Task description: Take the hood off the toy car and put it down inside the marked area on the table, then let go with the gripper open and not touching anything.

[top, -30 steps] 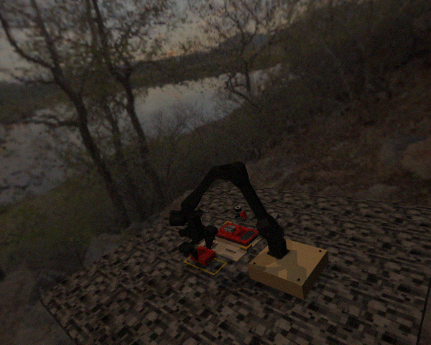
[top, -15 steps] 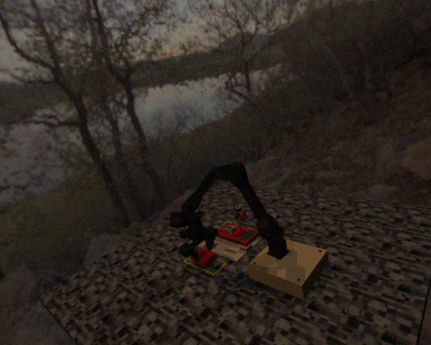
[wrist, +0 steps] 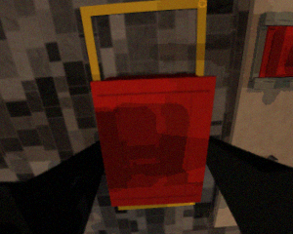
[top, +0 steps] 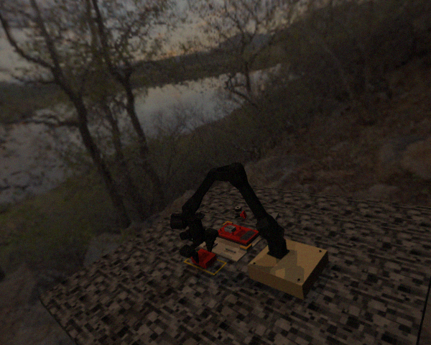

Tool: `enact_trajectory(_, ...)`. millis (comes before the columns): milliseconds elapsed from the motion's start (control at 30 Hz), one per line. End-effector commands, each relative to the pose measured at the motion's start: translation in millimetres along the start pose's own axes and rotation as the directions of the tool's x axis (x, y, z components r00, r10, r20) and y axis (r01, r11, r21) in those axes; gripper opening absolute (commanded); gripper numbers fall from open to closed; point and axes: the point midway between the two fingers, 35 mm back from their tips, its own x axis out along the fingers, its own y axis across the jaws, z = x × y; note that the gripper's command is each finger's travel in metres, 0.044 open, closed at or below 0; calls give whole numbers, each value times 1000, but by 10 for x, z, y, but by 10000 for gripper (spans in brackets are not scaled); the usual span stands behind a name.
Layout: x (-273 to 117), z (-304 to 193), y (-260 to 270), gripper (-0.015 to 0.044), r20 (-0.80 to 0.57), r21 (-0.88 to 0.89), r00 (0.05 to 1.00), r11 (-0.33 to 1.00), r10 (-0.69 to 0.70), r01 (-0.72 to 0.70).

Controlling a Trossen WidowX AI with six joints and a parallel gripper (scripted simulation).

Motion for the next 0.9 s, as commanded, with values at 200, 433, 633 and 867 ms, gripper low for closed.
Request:
enact_trajectory(200, 54, 1, 3, 0, 0, 1, 1000, 1000, 2, -2)
enact_trajectory(433, 89, 0, 2, 0, 0, 1, 1000, 1000, 2, -2)
enact_trajectory(633, 74, -1, -1, 131, 0, 0, 1000, 1000, 0, 0)
enact_trajectory(867, 74, -1, -1, 315, 0, 0, 1000, 1000, 0, 0)
